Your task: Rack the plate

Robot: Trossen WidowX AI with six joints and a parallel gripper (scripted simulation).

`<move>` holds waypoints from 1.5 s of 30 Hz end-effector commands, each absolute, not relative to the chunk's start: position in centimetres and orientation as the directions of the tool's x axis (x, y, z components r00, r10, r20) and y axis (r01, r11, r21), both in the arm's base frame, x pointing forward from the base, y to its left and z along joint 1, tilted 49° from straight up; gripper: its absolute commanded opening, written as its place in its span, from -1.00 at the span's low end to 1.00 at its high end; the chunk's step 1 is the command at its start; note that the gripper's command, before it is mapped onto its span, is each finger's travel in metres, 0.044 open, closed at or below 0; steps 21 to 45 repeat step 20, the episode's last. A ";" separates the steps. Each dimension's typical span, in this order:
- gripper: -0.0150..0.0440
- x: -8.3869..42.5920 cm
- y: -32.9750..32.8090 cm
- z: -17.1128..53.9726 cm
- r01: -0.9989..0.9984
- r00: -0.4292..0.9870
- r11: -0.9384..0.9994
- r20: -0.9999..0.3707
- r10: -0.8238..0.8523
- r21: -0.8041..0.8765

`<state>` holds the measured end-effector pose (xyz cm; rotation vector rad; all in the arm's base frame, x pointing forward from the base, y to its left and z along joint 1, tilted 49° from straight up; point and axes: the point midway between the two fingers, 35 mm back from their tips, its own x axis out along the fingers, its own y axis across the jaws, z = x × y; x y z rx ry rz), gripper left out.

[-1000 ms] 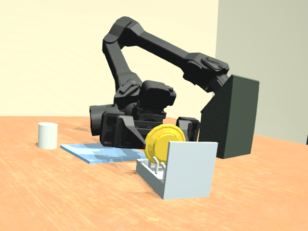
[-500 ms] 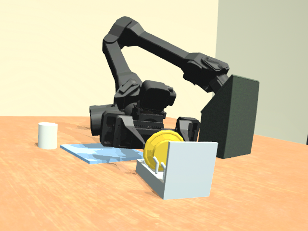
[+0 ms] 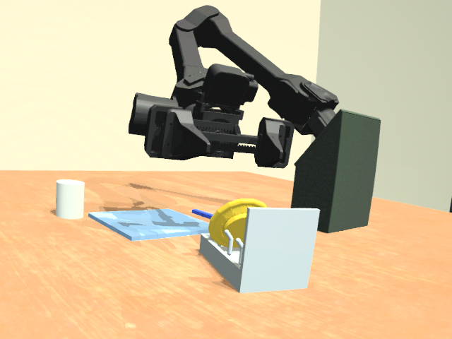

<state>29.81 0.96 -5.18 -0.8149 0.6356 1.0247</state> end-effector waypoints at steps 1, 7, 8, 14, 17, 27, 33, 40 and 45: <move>0.86 29.9 4.5 -2.1 -0.913 0.397 0.296 -0.777 0.488 -0.281; 0.86 30.1 4.7 -1.9 -0.913 0.395 0.299 -0.778 0.488 -0.276; 0.86 30.0 4.7 -2.0 -0.914 0.389 0.308 -0.785 0.483 -0.264; 0.86 29.5 5.1 -2.5 -0.904 0.310 0.409 -0.851 0.425 -0.125; 0.86 29.1 5.3 -2.7 -0.885 0.268 0.461 -0.881 0.391 -0.065; 0.86 28.7 5.5 -2.8 -0.858 0.226 0.513 -0.908 0.353 -0.014; 0.86 28.7 5.5 -2.8 -0.858 0.226 0.513 -0.908 0.353 -0.014; 0.86 28.7 5.5 -2.8 -0.858 0.226 0.513 -0.908 0.353 -0.014; 0.86 28.7 5.5 -2.8 -0.858 0.226 0.513 -0.908 0.353 -0.014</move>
